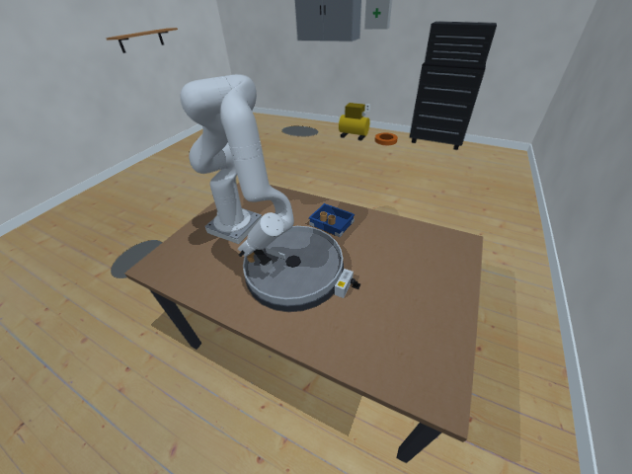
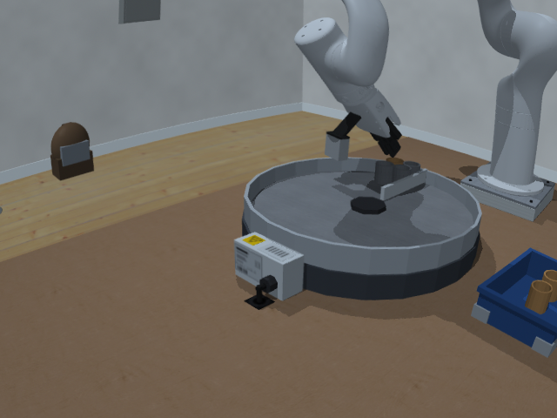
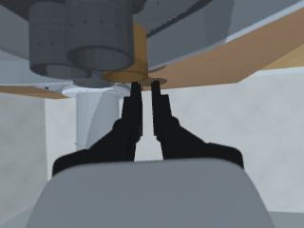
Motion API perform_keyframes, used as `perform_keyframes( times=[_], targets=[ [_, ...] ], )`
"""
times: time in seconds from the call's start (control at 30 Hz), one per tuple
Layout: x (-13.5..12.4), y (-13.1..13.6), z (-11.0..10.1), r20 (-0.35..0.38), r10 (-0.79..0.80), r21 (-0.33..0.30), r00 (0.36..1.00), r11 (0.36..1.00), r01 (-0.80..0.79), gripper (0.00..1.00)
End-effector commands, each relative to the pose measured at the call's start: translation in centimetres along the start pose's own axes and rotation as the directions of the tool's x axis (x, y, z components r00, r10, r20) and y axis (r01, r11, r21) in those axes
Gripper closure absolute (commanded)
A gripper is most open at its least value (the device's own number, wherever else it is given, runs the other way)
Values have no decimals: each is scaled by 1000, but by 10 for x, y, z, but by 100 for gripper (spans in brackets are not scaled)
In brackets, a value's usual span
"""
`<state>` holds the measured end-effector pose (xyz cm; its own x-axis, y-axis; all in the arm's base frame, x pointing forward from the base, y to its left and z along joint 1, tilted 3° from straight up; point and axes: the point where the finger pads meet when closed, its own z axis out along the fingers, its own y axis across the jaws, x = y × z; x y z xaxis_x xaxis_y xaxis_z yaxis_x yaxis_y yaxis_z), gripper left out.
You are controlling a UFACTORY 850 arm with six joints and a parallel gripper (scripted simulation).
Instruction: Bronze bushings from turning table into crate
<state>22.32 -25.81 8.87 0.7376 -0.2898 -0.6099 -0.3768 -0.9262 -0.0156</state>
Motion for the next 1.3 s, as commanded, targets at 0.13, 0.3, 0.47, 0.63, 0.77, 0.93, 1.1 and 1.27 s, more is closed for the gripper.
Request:
perform_keyframes(
  times=[0.13, 0.3, 0.47, 0.63, 0.77, 0.93, 1.1, 1.27],
  targets=[
    [2, 0, 1, -1, 0, 0, 1000, 1000, 0, 90],
    [7, 0, 7, -1, 0, 0, 1000, 1000, 0, 90],
    [8, 0, 9, -1, 0, 0, 1000, 1000, 0, 90],
    [8, 0, 9, -1, 0, 0, 1000, 1000, 0, 90],
    [8, 0, 9, -1, 0, 0, 1000, 1000, 0, 90],
    [8, 0, 9, -1, 0, 0, 1000, 1000, 0, 100],
    [8, 0, 9, -1, 0, 0, 1000, 1000, 0, 100],
    [8, 0, 9, -1, 0, 0, 1000, 1000, 0, 100]
  ],
)
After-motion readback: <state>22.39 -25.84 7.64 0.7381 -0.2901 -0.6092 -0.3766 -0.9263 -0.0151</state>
